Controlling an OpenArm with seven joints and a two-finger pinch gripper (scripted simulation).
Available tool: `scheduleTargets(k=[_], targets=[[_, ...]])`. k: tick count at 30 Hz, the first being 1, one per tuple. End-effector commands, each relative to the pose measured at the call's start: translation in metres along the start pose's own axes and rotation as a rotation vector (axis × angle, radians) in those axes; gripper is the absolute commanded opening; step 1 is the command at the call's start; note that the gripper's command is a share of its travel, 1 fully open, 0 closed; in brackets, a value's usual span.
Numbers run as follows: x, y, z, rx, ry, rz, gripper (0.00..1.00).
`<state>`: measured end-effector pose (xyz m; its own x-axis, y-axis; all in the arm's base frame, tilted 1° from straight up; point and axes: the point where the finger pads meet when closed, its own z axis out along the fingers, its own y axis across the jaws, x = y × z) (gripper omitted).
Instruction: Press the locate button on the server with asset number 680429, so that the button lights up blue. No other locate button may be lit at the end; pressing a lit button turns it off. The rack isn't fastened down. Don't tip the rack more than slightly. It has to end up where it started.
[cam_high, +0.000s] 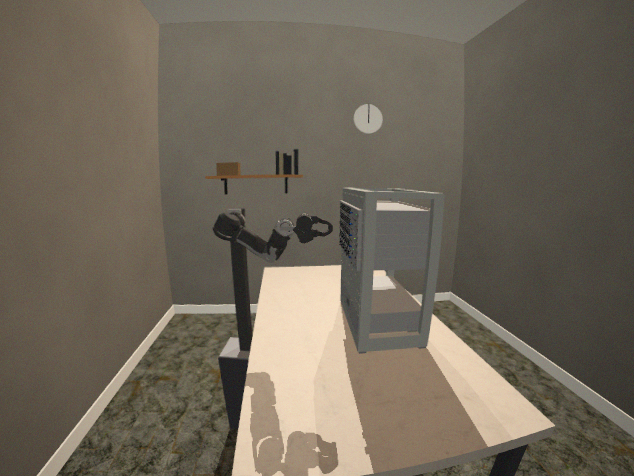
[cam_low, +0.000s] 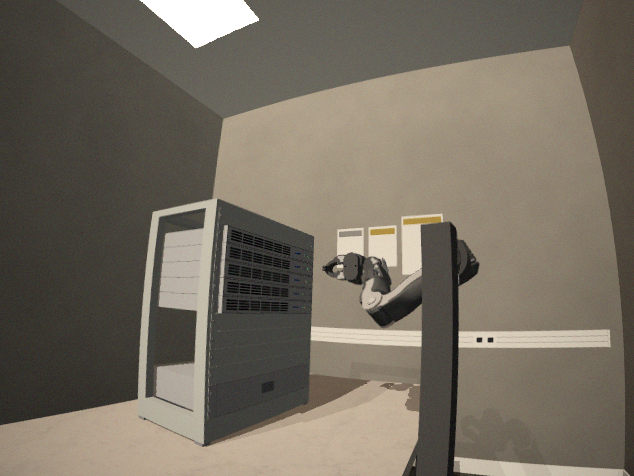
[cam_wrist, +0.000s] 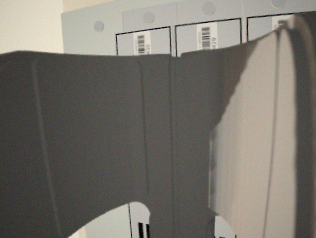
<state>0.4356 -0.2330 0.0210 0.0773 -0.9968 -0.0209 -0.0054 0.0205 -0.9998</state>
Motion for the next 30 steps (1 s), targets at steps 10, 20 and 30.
scheduleTargets(k=[10, 20, 30], targets=[[-0.001, -0.005, 0.009, 0.017, -0.017, -0.009, 0.00], [-0.001, -0.005, 0.010, 0.017, -0.017, -0.009, 0.00], [-0.001, -0.005, 0.013, 0.017, -0.017, -0.009, 0.00]])
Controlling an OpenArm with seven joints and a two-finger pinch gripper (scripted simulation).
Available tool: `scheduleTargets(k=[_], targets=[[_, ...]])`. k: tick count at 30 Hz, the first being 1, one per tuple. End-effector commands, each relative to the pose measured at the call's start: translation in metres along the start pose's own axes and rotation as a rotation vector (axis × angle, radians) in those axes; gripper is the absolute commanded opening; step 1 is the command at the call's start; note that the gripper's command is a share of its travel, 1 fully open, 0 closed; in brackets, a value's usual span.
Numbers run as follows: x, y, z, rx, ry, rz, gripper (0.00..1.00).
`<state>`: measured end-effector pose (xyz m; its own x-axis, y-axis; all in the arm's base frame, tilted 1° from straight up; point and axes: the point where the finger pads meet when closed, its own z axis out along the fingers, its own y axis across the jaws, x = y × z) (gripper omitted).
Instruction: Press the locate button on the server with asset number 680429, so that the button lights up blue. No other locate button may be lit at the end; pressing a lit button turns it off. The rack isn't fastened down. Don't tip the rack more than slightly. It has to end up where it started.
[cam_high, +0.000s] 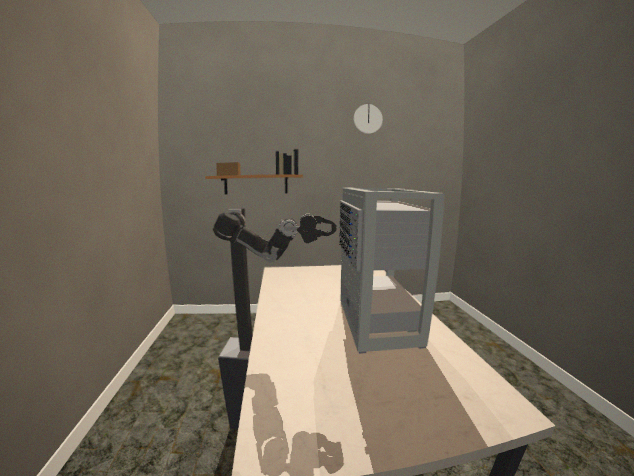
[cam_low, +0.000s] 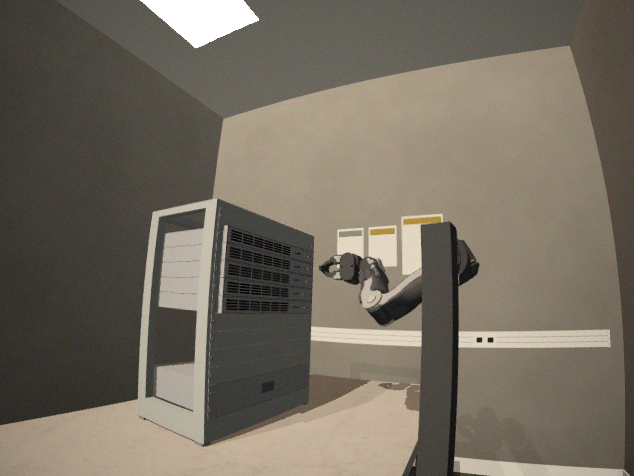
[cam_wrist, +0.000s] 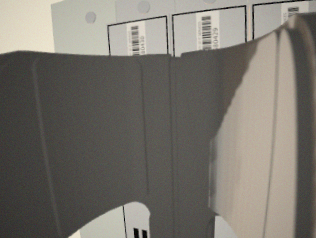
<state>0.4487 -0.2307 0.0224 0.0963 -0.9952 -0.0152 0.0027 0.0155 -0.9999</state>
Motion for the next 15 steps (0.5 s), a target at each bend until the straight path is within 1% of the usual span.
scheduleTargets(k=[1, 15], targets=[[0.000, -0.004, 0.001, 0.009, 0.002, -0.004, 0.00], [0.000, -0.004, 0.013, 0.009, 0.002, -0.004, 0.00]])
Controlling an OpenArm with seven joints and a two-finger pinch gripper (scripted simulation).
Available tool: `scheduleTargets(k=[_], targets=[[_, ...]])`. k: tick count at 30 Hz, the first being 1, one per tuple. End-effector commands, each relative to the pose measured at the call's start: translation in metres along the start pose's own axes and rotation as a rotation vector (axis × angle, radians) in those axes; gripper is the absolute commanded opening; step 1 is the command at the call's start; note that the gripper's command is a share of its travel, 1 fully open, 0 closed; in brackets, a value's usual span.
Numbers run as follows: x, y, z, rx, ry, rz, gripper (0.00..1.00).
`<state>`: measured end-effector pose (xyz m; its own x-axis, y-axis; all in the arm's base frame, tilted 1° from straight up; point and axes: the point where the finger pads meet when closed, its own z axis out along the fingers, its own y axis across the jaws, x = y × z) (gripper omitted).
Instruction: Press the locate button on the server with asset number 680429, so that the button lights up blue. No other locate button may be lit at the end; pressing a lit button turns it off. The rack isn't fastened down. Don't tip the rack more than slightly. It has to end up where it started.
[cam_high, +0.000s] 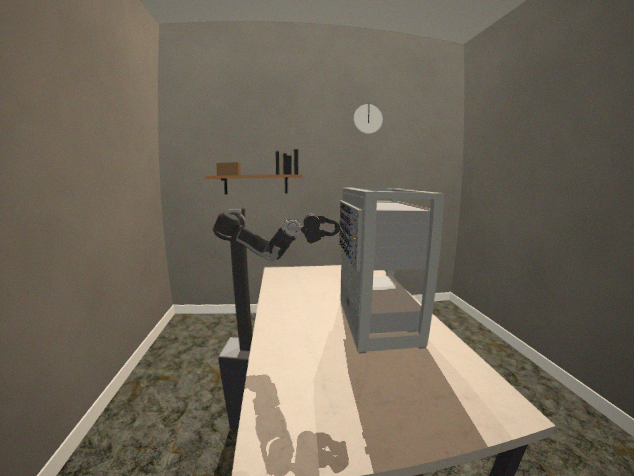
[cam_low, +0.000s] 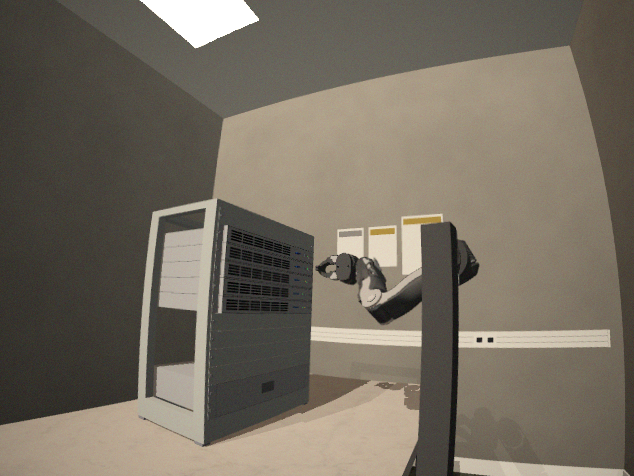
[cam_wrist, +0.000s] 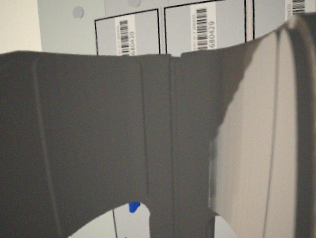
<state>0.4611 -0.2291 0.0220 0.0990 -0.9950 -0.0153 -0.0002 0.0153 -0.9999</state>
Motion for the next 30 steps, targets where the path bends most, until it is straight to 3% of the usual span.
scheduleTargets(k=[1, 30], targets=[[0.000, -0.004, 0.000, 0.012, 0.005, -0.004, 0.00], [0.000, -0.005, 0.031, 0.012, 0.005, -0.004, 0.00]])
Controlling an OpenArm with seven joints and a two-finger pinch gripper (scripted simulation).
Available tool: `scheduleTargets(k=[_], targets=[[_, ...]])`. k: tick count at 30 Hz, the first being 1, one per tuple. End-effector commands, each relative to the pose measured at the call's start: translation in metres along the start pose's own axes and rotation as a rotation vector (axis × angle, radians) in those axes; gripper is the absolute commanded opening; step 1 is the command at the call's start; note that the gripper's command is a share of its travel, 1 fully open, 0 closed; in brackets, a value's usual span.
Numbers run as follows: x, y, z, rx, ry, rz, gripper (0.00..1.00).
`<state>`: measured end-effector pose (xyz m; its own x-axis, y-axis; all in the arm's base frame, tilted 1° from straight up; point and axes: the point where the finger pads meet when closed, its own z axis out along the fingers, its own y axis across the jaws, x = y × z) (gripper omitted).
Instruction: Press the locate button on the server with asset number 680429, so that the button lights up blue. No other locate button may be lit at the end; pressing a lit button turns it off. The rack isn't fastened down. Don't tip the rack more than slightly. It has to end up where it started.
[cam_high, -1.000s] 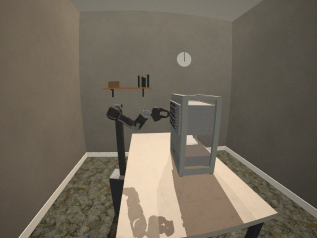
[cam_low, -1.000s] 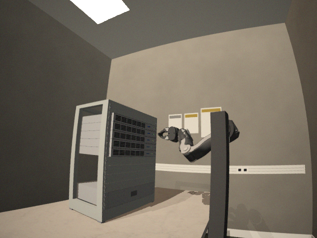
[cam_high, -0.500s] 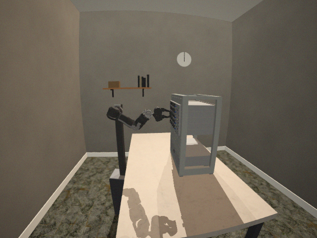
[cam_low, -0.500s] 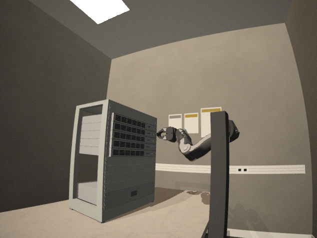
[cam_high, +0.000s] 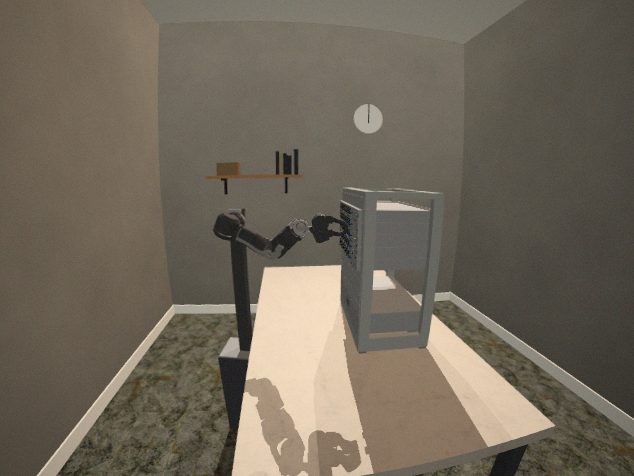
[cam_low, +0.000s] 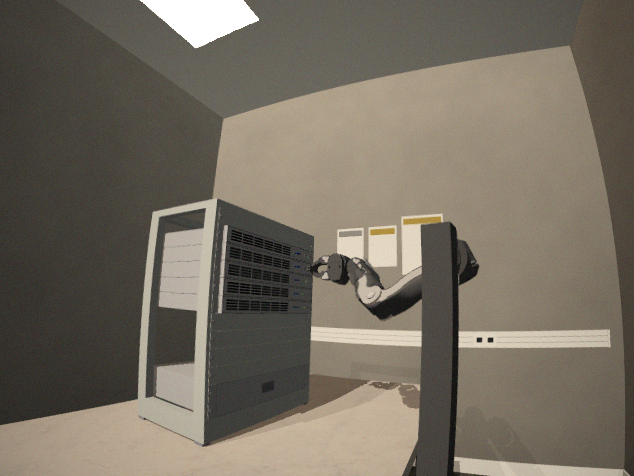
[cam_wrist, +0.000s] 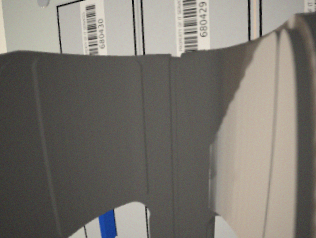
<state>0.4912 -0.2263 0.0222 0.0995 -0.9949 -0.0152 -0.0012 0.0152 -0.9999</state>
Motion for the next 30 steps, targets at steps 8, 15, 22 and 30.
scheduleTargets(k=[8, 15, 22, 30], targets=[[0.000, -0.004, 0.007, 0.013, 0.005, -0.004, 0.00], [0.000, -0.005, 0.013, 0.013, 0.005, -0.004, 0.00], [0.000, -0.005, 0.017, 0.013, 0.005, -0.004, 0.00], [0.000, -0.005, 0.021, 0.013, 0.005, -0.004, 0.00]])
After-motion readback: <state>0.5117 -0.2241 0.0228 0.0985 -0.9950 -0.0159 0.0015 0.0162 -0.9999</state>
